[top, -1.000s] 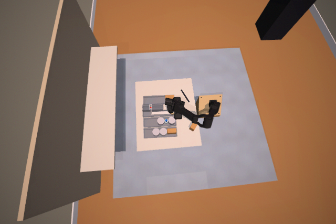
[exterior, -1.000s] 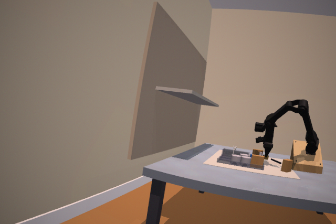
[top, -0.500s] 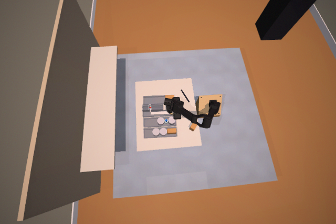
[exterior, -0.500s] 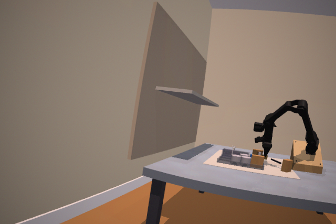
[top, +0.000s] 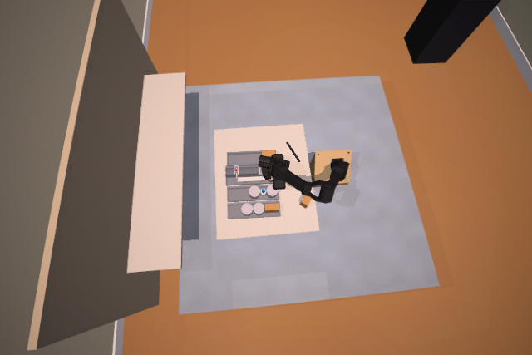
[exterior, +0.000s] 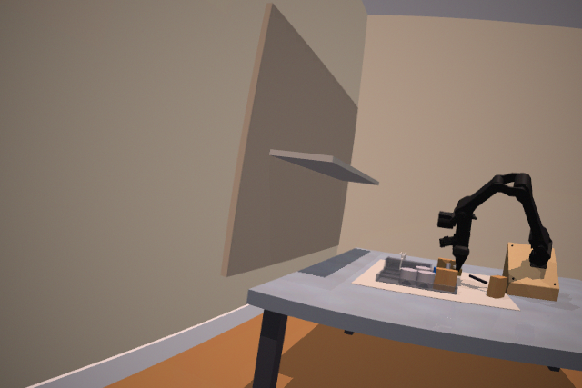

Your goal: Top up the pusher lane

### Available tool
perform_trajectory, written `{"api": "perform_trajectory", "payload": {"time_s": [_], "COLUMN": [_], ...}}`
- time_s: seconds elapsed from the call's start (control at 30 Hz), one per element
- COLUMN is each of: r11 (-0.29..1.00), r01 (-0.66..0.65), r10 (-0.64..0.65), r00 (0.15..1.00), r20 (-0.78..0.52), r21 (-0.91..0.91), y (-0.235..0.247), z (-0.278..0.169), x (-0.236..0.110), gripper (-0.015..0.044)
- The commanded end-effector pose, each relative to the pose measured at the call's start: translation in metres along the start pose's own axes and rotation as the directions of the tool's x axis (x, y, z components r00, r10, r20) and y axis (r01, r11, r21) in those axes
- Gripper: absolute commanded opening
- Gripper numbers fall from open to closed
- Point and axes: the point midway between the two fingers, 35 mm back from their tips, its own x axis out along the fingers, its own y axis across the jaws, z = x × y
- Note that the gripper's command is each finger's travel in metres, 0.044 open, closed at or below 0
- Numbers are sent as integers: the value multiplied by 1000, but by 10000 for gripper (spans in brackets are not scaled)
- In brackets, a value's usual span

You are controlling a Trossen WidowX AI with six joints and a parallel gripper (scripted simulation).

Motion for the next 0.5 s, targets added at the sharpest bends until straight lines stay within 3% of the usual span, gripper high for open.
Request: {"api": "perform_trajectory", "payload": {"time_s": [0.0, 0.47], "r11": [1000, 1000], "r01": [-4, -4], "r10": [4, 5], "r00": [1000, 1000], "r20": [19, 20], "r21": [-16, -17], "y": [3, 3], "z": [10, 16], "x": [-2, -3], "gripper": [0, 0]}}
